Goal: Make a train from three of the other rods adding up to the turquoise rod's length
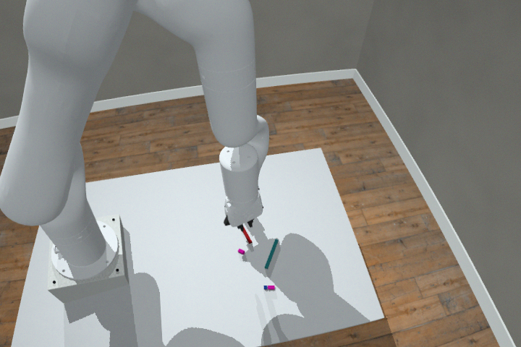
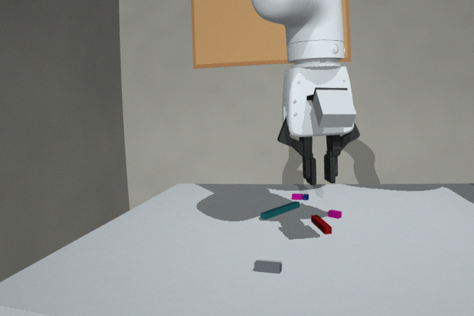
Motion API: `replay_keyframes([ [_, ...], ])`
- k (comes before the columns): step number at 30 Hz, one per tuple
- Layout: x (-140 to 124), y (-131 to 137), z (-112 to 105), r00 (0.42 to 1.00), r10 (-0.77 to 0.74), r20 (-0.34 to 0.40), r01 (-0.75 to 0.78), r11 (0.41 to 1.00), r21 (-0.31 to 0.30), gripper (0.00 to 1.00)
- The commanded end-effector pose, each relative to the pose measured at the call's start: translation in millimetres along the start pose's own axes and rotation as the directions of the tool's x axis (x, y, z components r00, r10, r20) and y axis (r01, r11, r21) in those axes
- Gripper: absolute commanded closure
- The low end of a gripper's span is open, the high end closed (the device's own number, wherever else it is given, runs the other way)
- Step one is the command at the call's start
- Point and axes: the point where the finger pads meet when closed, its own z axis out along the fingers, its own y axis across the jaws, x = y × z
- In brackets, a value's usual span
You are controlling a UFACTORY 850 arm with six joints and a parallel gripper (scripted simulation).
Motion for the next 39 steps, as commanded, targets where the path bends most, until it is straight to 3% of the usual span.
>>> replay_keyframes([
  [1, 0, 0, 0, 1.0, 0.0, -0.016, 0.0, 1.0, -0.023, 0.76],
  [25, 0, 0, 5, 1.0, 0.0, -0.016, 0.0, 1.0, -0.024, 0.76],
  [39, 0, 0, 21, 1.0, 0.0, -0.016, 0.0, 1.0, -0.024, 0.76],
])
